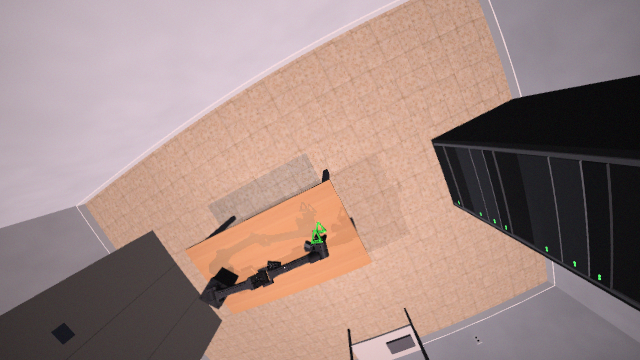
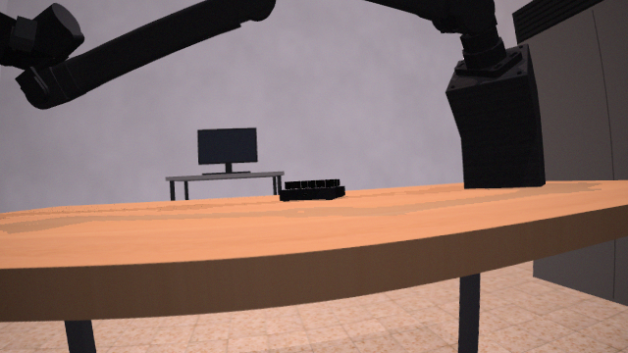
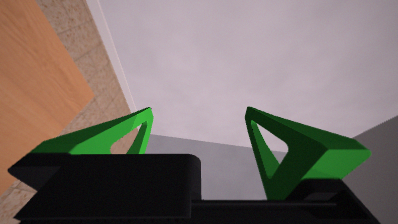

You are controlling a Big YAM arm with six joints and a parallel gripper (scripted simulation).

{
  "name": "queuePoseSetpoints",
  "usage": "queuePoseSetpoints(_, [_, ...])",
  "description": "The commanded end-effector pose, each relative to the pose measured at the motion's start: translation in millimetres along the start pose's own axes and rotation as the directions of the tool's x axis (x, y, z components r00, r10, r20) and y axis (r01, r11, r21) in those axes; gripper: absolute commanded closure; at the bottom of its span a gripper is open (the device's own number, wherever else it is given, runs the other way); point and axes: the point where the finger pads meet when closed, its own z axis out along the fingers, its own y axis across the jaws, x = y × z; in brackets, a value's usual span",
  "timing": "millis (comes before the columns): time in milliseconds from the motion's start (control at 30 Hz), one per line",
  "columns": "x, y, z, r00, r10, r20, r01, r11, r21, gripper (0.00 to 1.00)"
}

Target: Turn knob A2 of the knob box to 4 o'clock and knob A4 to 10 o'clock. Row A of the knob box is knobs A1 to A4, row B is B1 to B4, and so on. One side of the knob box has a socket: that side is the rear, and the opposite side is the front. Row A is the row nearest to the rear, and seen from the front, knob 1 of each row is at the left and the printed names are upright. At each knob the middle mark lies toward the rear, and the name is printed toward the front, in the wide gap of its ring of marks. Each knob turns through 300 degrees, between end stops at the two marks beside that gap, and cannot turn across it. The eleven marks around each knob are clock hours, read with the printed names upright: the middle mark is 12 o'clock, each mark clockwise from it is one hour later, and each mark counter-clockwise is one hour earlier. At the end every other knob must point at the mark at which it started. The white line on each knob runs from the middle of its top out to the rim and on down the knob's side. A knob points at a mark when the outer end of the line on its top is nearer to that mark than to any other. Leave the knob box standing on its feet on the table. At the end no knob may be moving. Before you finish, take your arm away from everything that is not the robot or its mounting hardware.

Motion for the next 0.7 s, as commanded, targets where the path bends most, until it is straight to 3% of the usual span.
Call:
queuePoseSetpoints(0, [1.9, -10.3, 1.1, 1.0, -0.015, 0.002, 0.015, 1.0, 0.002, 0.0])
queuePoseSetpoints(533, [1.9, -10.3, 1.1, 1.0, -0.015, 0.002, 0.015, 1.0, 0.002, 0.0])
queuePoseSetpoints(567, [9.5, -73.5, 7.9, 0.993, -0.114, 0.02, 0.114, 0.993, 0.015, 0.0])
queuePoseSetpoints(667, [9.5, -73.5, 7.9, 0.993, -0.114, 0.02, 0.114, 0.993, 0.015, 0.0])
